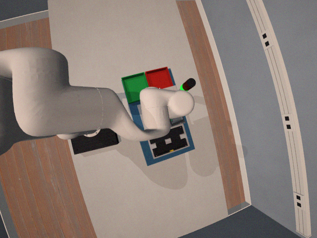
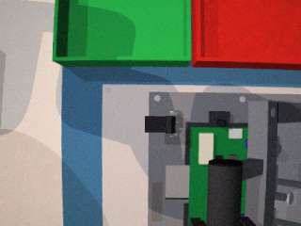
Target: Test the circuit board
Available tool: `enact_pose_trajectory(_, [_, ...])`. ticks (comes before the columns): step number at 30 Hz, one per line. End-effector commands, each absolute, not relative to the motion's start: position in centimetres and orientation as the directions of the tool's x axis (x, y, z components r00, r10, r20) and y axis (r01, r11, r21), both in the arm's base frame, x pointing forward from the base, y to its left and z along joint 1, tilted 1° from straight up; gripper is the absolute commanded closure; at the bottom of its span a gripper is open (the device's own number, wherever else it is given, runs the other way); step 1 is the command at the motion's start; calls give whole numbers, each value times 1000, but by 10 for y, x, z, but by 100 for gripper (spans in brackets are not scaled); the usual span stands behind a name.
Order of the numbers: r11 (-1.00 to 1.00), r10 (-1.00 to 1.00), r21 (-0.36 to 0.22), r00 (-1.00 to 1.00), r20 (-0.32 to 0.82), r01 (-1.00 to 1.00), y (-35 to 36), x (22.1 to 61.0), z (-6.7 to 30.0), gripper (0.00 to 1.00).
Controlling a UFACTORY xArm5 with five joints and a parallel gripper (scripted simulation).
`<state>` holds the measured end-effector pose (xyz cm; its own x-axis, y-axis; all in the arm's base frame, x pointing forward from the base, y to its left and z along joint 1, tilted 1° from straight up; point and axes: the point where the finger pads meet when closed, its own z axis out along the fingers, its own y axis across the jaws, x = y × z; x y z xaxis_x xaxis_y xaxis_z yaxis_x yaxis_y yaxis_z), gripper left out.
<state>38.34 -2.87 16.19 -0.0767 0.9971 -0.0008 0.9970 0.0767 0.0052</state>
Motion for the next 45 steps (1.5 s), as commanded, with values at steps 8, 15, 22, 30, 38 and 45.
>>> enact_pose_trajectory(8, [77,997,11,-77,-2,997,-29,385,164,72])
enact_pose_trajectory(15, [77,997,11,-77,-2,997,-29,385,164,72])
enact_pose_trajectory(22, [77,997,11,-77,-2,997,-29,385,164,72])
enact_pose_trajectory(30, [77,997,11,-77,-2,997,-29,385,164,72])
enact_pose_trajectory(38, [77,997,11,-77,-2,997,-29,385,164,72])
enact_pose_trajectory(45, [77,997,11,-77,-2,997,-29,385,163,72])
